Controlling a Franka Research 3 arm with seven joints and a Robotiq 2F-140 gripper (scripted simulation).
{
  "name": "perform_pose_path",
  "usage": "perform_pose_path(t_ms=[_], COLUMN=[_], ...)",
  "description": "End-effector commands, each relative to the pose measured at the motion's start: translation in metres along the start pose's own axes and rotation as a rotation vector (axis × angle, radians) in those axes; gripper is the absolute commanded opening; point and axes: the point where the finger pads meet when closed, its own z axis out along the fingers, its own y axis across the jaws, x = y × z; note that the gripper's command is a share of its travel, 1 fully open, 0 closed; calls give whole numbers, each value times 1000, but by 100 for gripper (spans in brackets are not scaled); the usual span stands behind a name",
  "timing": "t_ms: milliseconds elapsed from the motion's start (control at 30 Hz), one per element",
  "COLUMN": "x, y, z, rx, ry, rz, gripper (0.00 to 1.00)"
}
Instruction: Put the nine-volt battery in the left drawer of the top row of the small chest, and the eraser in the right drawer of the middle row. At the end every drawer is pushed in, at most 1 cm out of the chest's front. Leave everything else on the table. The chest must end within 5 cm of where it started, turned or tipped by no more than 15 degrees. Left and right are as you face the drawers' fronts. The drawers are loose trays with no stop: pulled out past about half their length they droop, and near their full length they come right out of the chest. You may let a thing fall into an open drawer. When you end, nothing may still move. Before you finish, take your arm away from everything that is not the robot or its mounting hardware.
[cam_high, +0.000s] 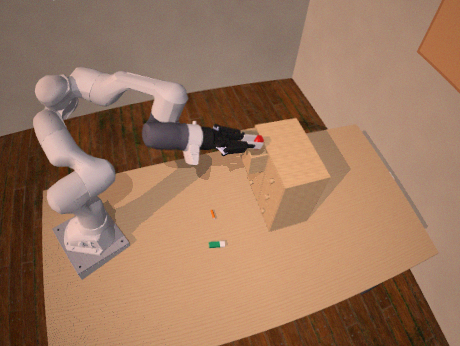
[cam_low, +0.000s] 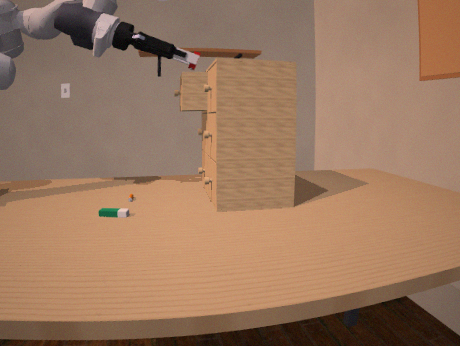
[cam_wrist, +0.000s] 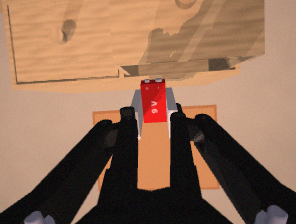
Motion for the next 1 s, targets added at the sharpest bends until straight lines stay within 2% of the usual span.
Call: perform_pose_path(t_ms=[0,967], x=[-1,-3], y=[1,2], z=[1,2], rx=[-3,-3], ry=[-2,-2], rz=[-2,-2], gripper=[14,14])
